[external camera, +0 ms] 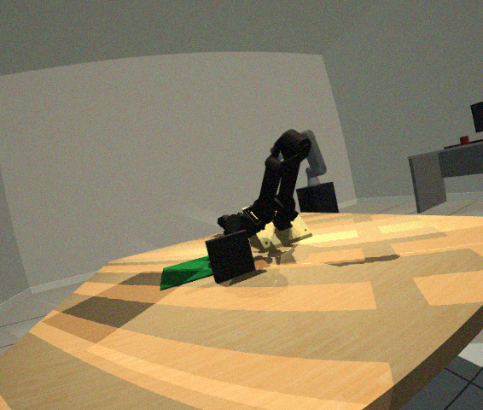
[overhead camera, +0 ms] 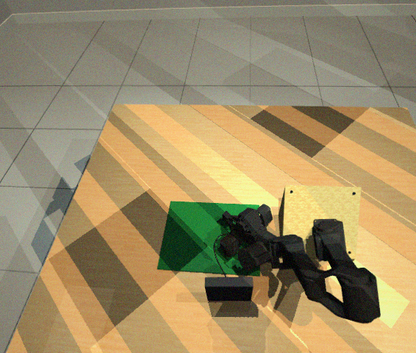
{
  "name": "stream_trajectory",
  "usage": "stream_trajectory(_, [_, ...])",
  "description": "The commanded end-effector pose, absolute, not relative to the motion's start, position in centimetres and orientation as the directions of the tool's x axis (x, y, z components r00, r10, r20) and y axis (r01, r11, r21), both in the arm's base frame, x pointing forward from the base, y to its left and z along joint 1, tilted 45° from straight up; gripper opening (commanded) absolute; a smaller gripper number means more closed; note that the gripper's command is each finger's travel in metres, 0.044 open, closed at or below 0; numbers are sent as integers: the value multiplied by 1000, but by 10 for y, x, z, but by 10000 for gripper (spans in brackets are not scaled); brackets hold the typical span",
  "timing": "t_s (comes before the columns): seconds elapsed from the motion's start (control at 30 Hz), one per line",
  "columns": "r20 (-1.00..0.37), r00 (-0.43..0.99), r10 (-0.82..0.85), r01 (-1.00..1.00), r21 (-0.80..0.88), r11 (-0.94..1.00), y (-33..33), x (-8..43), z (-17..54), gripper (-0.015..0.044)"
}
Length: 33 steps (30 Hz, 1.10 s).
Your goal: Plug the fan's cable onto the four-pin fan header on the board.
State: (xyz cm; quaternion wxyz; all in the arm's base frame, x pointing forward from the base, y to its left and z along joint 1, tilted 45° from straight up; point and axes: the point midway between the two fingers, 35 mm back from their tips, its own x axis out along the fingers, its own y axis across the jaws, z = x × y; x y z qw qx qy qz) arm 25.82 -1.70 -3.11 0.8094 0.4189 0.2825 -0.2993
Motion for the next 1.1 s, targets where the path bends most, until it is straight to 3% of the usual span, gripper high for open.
stream_trajectory(0.0, [-707,661,-253,723,510,466,-16,258,-33,0])
stream_trajectory(1.07, [-709,661,-248,722,508,470,-14,258,-34,0])
